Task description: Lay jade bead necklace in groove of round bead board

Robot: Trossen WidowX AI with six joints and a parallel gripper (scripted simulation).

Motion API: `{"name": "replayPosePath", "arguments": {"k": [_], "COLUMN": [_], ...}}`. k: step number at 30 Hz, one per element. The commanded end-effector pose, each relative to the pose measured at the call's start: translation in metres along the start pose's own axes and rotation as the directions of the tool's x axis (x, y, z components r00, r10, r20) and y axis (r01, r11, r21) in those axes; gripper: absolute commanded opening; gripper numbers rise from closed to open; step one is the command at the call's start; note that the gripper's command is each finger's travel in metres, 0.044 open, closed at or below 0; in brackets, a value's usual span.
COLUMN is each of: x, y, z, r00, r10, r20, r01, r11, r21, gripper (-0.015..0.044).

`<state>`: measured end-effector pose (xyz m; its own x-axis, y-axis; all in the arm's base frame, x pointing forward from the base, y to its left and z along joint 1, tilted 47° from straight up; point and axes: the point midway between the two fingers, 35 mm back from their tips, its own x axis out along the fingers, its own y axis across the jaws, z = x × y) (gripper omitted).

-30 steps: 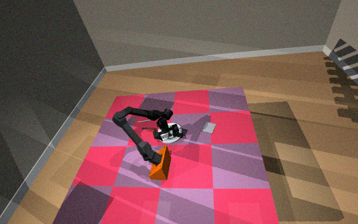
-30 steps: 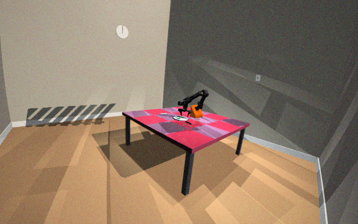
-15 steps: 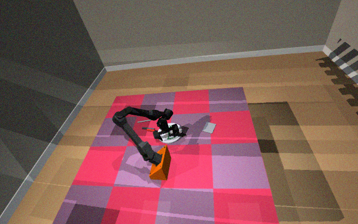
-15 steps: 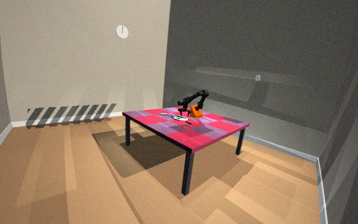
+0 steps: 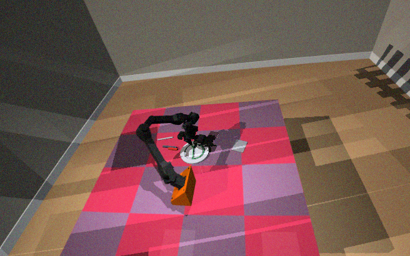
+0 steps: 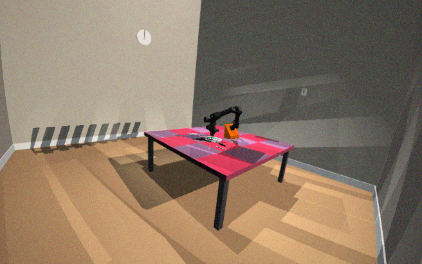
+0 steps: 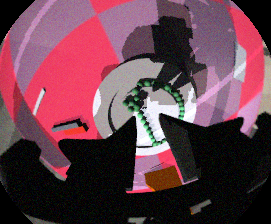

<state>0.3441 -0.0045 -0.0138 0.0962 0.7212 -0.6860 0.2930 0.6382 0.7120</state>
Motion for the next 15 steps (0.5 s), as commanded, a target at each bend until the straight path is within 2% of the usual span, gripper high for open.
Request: {"name": "replayPosePath", "arguments": {"k": [1,4,15], "x": [-0.007,-0.010,0.007], "y": [0.008,0.011,0.012], "z": [0.023,0.031,0.031], "r00": [1.000,1.000,1.000], "r10": [0.004,0.004,0.005], "r20": [0.002,0.002,0.002], "r01": [-0.004,-0.004,-0.005], "r11": [0.981,0.962,0.962], "r21": [0.195,0.271,0.271], "gripper": [0.0120,0.0120,0.0120]}}
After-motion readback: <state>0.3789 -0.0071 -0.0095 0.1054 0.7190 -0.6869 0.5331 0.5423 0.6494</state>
